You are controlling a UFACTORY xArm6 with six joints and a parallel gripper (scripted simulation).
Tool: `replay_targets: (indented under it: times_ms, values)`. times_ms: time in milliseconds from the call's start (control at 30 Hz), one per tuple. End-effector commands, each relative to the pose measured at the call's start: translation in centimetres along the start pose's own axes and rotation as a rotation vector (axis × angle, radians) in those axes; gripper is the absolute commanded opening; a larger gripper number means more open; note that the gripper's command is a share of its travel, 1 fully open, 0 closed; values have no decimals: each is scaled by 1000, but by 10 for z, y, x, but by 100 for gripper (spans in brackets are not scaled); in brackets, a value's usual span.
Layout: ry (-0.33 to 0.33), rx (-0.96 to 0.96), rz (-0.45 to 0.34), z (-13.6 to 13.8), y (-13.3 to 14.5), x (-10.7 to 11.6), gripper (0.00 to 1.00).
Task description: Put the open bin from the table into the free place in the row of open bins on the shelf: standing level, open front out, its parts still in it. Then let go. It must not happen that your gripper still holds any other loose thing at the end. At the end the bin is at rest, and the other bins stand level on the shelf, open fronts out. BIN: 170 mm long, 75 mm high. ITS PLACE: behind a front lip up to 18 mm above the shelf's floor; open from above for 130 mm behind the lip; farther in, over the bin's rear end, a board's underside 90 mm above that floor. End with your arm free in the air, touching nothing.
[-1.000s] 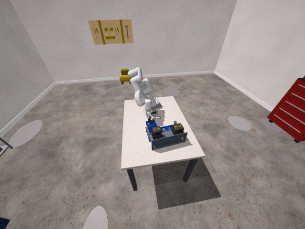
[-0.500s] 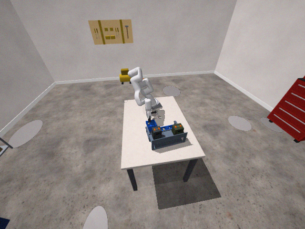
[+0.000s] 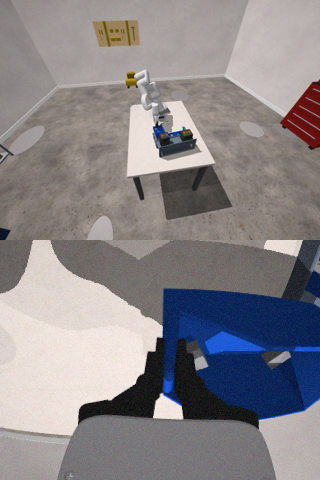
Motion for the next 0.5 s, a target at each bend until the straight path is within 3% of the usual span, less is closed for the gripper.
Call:
replay_targets:
  times_ms: [0, 300, 467]
  values:
    - [2, 0, -1, 1, 1, 4, 0]
    - [2, 0, -1, 1, 1, 4, 0]
    - [2, -1, -1, 3, 1, 15, 0]
Point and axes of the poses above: the point where the finger pads meet when closed, its own x axis back along the fingers, its own z axis across the jaws, y = z × x, the point moved 5 cm from there along x, back along the fingers, and after that the axes turned 13 degrees about x, right-handed, at the moved point
